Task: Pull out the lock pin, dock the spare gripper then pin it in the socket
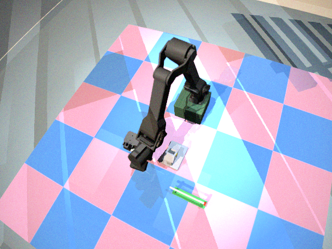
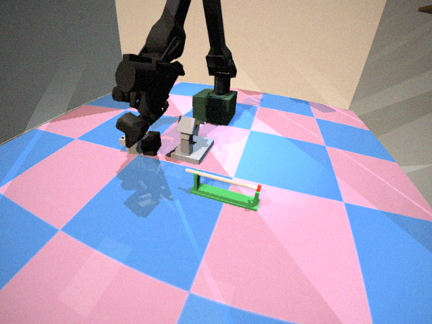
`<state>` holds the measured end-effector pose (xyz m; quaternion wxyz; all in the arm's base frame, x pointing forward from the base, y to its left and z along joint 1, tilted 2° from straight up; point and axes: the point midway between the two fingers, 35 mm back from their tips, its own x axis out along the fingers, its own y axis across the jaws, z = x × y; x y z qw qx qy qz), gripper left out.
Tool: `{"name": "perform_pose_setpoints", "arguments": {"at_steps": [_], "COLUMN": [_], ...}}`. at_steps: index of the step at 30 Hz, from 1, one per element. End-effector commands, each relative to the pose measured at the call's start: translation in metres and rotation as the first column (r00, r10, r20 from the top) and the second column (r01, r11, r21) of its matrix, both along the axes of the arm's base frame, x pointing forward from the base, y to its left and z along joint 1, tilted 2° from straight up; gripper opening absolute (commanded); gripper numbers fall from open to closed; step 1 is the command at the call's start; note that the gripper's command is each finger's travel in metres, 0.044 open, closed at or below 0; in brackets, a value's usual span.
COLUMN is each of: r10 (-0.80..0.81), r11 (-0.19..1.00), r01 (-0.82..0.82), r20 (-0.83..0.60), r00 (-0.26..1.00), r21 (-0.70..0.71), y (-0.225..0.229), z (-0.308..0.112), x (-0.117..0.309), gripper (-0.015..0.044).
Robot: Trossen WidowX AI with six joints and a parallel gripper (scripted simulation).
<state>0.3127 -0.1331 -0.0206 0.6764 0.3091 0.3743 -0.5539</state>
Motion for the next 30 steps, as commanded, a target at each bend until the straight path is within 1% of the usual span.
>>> {"name": "perform_pose_setpoints", "arguments": {"at_steps": [1,17,23,30], "r10": [-0.003,-0.003,-0.003,-0.003], "r11": [1.000,1.000,1.000,1.000], "r01": [0.003,0.003,0.003,0.003], "r20": [-0.004,-0.005,-0.005,-0.005], "r00": [1.000,1.000,1.000,1.000], "r21": [-0.002,-0.002,-0.002,-0.002], "y": [0.000,0.000,0.000,0.000], "z": [-0.007,-0.030,-0.030,-0.030], "x": [-0.002,-0.005,-0.005,-0.005], "gripper": [0.0440,0.0440,0.0282,0.0236]}}
